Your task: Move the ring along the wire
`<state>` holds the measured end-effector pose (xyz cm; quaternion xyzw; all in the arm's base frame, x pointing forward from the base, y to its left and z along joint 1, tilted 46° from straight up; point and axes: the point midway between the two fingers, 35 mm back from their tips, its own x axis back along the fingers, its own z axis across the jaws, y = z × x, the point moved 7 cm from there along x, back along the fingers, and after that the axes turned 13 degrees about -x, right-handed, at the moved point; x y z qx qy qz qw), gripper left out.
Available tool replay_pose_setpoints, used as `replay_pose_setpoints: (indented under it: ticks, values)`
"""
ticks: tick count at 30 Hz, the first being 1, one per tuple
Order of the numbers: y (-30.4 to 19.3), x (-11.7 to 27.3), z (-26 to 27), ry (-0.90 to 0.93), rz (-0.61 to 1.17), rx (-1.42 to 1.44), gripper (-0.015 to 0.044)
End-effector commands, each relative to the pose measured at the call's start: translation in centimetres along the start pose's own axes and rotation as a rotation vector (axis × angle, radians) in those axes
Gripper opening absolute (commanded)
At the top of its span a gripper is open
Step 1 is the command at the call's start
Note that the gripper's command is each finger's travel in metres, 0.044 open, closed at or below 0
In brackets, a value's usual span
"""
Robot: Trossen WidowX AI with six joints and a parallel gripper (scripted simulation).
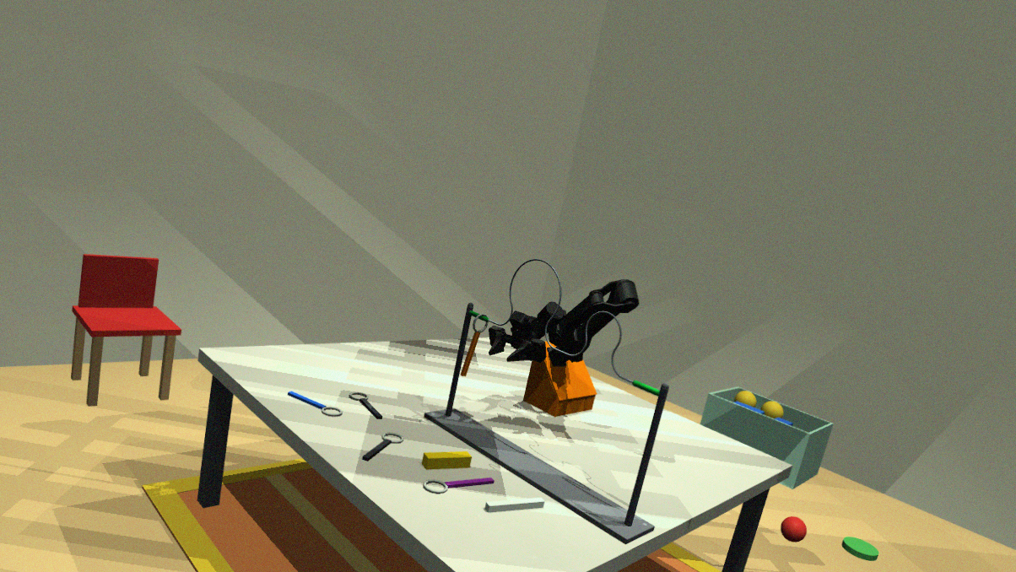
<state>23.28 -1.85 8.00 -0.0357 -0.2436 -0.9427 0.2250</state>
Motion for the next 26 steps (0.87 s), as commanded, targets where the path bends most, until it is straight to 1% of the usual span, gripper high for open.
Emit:
replay_pose_setpoints:
  ticks: [1, 3, 26]
  values:
    - [-0.44, 1.12, 0.03, 0.001, 0.010, 0.001, 0.0396]
    - [-0.44, 1.12, 0.03, 0.001, 0.010, 0.001, 0.0440]
    - [-0.44, 1.12, 0.03, 0.001, 0.010, 0.001, 0.0440]
